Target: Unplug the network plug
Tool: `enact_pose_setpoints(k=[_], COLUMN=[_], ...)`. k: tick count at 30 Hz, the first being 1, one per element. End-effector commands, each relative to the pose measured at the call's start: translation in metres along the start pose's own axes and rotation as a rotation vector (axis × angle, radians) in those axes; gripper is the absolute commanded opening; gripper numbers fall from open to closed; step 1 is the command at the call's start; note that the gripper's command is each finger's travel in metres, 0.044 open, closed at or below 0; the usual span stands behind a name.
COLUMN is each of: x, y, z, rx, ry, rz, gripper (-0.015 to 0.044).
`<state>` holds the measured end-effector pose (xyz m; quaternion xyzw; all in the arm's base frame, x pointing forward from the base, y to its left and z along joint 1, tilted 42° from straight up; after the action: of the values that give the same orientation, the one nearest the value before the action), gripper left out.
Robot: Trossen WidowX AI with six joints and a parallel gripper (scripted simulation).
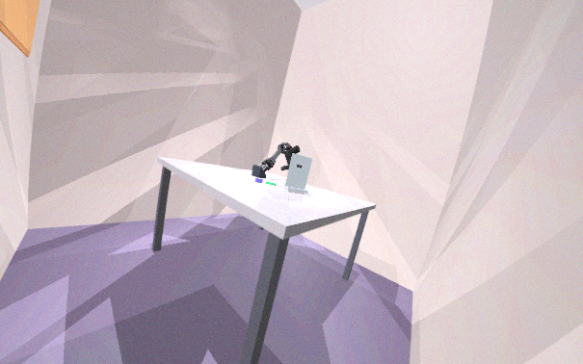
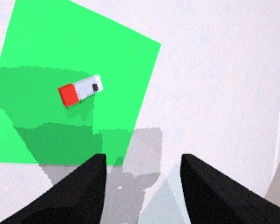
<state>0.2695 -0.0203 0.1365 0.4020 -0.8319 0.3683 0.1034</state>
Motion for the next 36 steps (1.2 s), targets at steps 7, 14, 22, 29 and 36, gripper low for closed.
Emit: enact_pose_setpoints(k=[7,14,22,29,36], x=[0.012,0.020,0.026,0.040,0.054], y=[-0.007,-0.010,-0.015,-0.026,-0.036], z=[-0.003,-0.006,-0.005,-0.005,-0.006], rx=[0.007,0.006,-0.002,0.000,0.001], ry=[-0.007,-0.010,-0.002,0.003,0.005], rz=[0.006,0.010,0.004,-0.001,-0.004], gripper=[0.0156,0.0156,0.0156,0.0156,0.0156])
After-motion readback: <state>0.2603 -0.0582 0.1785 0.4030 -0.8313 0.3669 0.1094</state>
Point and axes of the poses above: the point midway between the two fingers, 35 mm back from their tips, its own x axis back along the fingers, its own y axis across the jaws, z = x × y, the point moved 1 cm from there along x, back along the fingers, and after that the axes turned 11 degrees about -x, right-handed, at the moved point
